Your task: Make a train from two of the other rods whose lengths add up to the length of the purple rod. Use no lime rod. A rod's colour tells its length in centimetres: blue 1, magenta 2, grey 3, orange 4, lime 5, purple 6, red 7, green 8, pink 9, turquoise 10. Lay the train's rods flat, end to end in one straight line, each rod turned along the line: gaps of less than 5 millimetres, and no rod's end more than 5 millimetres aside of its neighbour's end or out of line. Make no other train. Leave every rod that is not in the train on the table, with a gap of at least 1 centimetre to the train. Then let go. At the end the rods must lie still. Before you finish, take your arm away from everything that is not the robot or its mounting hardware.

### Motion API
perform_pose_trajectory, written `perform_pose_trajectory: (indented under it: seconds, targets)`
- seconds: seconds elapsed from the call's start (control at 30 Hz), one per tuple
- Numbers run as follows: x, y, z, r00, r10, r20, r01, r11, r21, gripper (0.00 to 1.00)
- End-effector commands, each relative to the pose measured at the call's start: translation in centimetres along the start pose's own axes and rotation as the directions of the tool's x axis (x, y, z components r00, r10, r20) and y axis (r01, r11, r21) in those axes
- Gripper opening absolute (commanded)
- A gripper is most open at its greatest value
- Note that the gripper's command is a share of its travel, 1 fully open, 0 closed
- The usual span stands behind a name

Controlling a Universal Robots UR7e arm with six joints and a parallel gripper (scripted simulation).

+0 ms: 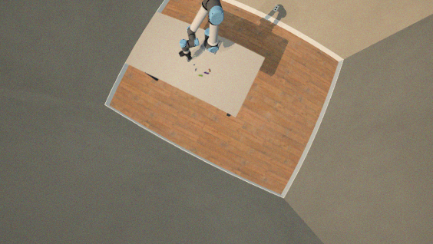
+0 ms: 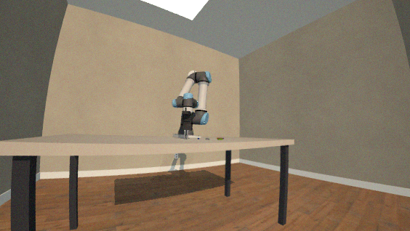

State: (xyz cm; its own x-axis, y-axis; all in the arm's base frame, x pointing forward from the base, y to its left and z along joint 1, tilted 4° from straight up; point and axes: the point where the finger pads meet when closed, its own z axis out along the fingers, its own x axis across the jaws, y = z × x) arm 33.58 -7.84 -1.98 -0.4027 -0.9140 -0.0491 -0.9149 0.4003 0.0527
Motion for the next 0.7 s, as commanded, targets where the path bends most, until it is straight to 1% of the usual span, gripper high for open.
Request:
perform_pose_trajectory:
  seconds: [0.0,0.37,0.4,0.47,0.5,0.57,0.6,0.67]
  targets:
    - [0.01,-0.04,-0.03,1.0,0.0,0.0,0.0,1.0,0.001,0.24]
    - [0.01,-0.04,-0.03,1.0,0.0,0.0,0.0,1.0,0.001,0.24]
    - [0.01,-0.04,-0.03,1.0,0.0,0.0,0.0,1.0,0.001,0.3]
    - [0.01,-0.04,-0.03,1.0,0.0,0.0,0.0,1.0,0.001,0.3]
    - [0.01,-0.04,-0.03,1.0,0.0,0.0,0.0,1.0,0.001,0.36]
    - [0.01,-0.04,-0.03,1.0,0.0,0.0,0.0,1.0,0.001,0.36]
    - [0.01,-0.04,-0.03,1.0,0.0,0.0,0.0,1.0,0.001,0.42]
    - [0.01,-0.04,-0.03,1.0,0.0,0.0,0.0,1.0,0.001,0.42]
